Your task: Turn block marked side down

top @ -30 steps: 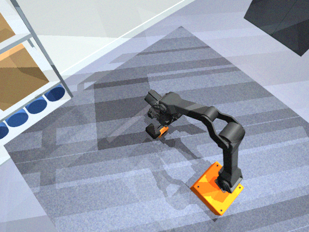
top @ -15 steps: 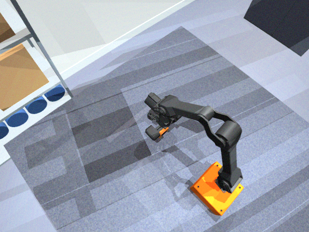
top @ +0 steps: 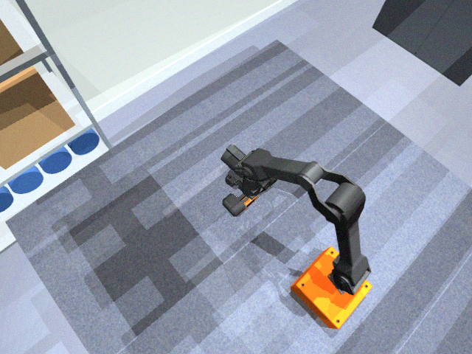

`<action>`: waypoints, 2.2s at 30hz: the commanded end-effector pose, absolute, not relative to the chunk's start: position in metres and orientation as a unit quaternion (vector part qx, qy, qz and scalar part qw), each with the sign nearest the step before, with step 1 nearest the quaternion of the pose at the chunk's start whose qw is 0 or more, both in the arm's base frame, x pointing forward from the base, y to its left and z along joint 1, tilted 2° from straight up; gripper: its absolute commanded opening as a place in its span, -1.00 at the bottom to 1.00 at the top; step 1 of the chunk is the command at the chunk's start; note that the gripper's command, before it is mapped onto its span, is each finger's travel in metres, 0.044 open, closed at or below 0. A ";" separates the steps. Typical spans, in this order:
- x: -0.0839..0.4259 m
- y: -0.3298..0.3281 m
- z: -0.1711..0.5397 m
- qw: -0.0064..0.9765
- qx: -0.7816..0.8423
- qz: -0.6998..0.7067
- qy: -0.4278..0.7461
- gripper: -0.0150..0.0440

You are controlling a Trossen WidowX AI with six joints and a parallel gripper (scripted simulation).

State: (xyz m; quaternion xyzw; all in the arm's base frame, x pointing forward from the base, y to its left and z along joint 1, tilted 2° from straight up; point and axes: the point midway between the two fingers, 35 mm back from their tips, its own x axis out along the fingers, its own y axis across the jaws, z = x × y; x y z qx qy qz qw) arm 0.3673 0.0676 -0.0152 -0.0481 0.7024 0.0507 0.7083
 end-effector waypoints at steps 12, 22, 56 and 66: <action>0.367 0.068 -0.016 0.709 -0.048 0.053 0.702 0.26; 0.367 0.068 -0.015 0.709 -0.048 0.053 0.702 -0.03; 0.370 0.069 -0.003 0.821 -0.040 0.061 0.566 -0.49; 0.365 0.068 -0.003 0.861 -0.034 0.064 0.503 -0.49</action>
